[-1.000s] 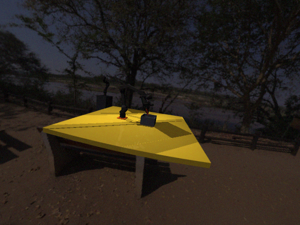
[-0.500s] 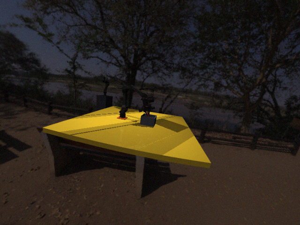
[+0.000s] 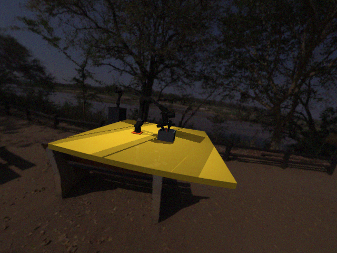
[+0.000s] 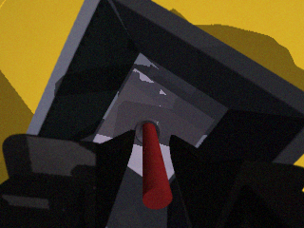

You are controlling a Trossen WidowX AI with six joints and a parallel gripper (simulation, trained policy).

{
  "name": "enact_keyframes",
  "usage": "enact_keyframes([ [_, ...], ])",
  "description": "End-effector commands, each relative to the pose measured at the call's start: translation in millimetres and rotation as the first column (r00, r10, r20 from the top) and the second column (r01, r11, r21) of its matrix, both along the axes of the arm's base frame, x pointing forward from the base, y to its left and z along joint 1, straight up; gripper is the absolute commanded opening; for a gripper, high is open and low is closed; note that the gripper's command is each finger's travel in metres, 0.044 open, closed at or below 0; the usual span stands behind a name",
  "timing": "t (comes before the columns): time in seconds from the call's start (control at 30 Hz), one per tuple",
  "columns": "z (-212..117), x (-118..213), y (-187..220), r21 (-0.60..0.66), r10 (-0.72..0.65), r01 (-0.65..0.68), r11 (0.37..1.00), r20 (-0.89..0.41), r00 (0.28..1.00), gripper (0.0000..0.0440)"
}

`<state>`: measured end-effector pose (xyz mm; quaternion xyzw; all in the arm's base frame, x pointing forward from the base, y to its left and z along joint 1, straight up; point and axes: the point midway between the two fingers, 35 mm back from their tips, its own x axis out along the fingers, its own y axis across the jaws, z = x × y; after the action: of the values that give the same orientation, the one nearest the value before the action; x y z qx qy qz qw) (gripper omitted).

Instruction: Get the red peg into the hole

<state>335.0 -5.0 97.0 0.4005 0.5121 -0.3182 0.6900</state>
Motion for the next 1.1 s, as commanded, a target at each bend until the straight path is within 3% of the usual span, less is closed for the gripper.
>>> enact_keyframes([
  [0.0,1.0,3.3,0.6,-0.013,0.021,-0.021,1.0,-0.021,1.0,0.016],
  [0.37,13.0,11.5,3.8,-0.035,0.091,-0.092,0.995,-0.041,0.995,0.0133],
  [1.07,19.3,39.5,-18.7,-0.05,0.144,-0.148,0.988,-0.084,0.986,0.0139],
])
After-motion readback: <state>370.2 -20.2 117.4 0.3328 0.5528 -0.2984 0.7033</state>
